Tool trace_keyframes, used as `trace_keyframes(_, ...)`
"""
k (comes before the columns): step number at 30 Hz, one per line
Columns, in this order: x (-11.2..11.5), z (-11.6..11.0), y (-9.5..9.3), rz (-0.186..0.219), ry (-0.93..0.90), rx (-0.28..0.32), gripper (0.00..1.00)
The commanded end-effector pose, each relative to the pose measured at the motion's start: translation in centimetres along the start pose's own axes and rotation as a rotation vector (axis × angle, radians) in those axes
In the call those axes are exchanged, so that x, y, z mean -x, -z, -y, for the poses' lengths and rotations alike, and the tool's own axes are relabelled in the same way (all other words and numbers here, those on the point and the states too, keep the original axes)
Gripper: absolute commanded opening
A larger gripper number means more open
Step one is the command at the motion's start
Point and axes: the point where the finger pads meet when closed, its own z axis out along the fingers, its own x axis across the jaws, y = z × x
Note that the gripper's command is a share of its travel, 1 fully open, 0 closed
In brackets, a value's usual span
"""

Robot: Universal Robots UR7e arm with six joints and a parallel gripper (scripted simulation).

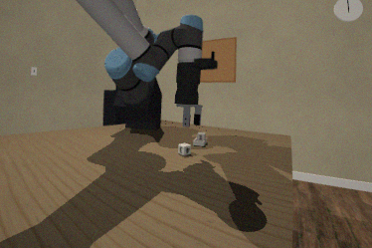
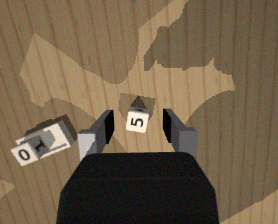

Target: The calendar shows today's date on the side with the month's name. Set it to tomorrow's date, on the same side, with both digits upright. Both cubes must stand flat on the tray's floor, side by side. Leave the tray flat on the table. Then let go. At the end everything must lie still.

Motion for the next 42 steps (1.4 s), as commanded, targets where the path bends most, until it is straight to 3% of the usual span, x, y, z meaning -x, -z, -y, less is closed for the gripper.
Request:
trace_keyframes(1,0.1,0.0,0.0,0.007,0.169,-0.014,1.0)
trace_keyframes(23,0.6,-1.0,-0.2,0.001,0.799,-0.016,1.0)
trace_keyframes(42,0.5,-1.9,-0.3,-0.004,1.198,-0.017,1.0)
